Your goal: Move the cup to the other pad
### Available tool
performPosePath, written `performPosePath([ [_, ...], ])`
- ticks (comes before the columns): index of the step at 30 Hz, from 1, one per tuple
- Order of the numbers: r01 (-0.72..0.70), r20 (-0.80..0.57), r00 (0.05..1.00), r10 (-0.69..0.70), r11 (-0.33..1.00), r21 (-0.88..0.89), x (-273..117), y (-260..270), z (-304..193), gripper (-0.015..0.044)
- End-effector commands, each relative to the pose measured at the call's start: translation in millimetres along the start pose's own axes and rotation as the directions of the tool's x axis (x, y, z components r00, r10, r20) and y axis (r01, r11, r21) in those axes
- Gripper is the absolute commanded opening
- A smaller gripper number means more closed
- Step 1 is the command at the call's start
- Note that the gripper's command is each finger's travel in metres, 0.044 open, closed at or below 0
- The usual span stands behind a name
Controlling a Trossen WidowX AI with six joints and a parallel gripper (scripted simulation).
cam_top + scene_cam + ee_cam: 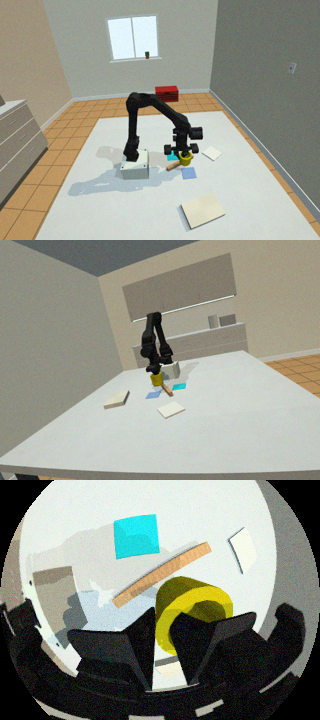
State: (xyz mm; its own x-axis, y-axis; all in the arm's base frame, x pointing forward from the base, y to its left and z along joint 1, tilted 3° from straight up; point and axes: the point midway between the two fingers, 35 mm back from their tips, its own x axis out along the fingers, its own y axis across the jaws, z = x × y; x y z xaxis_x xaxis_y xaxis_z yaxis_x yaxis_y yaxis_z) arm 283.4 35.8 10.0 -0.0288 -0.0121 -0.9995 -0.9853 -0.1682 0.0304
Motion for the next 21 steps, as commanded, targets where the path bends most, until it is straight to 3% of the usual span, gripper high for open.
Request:
performPosePath([
  [1,0.002,0.004,1.0,-0.002,1.0,0.001,0,4,8,0.0],
  [21,0.0,0.007,1.0,0.0,1.0,0.001,-2,25,47,0.0],
])
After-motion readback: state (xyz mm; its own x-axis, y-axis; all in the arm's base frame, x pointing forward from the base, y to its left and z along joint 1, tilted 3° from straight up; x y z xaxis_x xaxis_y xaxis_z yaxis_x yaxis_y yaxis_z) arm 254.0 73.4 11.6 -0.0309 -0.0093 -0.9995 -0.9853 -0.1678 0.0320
